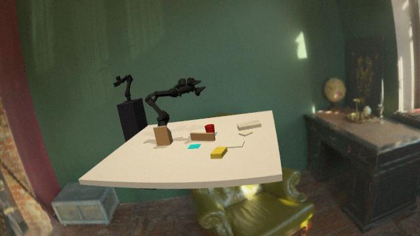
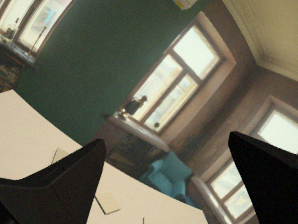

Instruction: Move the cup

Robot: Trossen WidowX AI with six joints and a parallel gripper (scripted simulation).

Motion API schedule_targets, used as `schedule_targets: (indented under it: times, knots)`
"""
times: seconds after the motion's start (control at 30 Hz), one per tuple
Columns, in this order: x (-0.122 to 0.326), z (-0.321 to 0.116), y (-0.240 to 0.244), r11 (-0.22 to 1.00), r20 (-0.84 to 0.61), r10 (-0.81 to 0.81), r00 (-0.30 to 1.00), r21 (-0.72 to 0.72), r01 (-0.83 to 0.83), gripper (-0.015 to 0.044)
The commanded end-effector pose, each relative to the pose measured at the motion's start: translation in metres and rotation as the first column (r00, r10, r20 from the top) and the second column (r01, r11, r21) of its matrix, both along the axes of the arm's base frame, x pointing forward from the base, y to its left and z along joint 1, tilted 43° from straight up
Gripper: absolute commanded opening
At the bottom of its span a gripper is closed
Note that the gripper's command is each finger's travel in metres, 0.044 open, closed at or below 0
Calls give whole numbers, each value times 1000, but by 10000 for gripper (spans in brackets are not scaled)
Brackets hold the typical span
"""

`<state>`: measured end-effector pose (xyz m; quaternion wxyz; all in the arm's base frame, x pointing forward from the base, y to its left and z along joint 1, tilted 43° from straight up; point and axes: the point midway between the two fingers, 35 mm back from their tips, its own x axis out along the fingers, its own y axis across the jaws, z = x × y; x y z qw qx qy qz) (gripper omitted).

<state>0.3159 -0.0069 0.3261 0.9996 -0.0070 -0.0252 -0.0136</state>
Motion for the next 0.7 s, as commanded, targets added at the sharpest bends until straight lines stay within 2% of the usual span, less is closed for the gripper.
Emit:
schedule_targets:
  times: [0.0,0.13,0.3,0.4,0.5,0.6,0.67]
  knots:
    - [2,-2,1,1000,-13,5,1000,7,-5,374]
    - [28,-52,15,983,-265,117,957,167,-74,269]
    - [42,-128,37,899,-586,286,758,437,-1,148]
    - [40,-168,50,821,-717,388,580,555,137,148]
    - [31,-202,62,723,-786,487,380,607,330,148]
    - [18,-228,74,610,-792,583,180,573,547,148]
    - [9,-241,83,529,-763,644,57,498,687,148]
